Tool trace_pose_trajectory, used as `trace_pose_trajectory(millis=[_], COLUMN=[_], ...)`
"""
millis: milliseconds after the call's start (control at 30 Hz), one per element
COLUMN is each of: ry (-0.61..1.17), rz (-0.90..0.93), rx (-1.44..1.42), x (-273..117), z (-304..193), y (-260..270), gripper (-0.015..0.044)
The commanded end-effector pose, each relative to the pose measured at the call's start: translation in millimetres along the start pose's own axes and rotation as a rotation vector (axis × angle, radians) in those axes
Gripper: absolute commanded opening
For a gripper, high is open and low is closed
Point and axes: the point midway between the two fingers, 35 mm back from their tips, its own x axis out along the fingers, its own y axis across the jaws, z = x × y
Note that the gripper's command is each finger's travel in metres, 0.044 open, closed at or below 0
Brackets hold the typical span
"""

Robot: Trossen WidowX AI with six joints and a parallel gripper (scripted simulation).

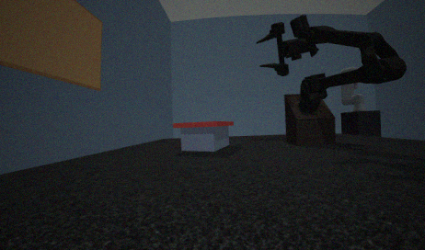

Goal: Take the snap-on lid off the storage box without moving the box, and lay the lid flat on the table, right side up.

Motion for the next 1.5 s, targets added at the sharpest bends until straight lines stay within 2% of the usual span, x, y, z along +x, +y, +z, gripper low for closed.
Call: trace_pose_trajectory(millis=[0, 167, 200, 600, 1100, 1467], ry=[0.000, 0.004, 0.009, 0.154, 0.355, 0.533], rz=[0.003, 0.070, 0.085, 0.219, 0.248, 0.198], rx=[0.016, 0.426, 0.521, 1.474, 2.084, 2.517], x=[0.5, 12.9, 15.9, 48.9, 74.3, 90.3], z=[-0.2, -6.2, -7.4, -15.8, -16.9, -15.0], y=[0.4, 10.7, 13.3, 42.5, 67.4, 84.9], gripper=[0.0374, 0.0242, 0.0235, 0.0235, 0.0235, 0.0235])
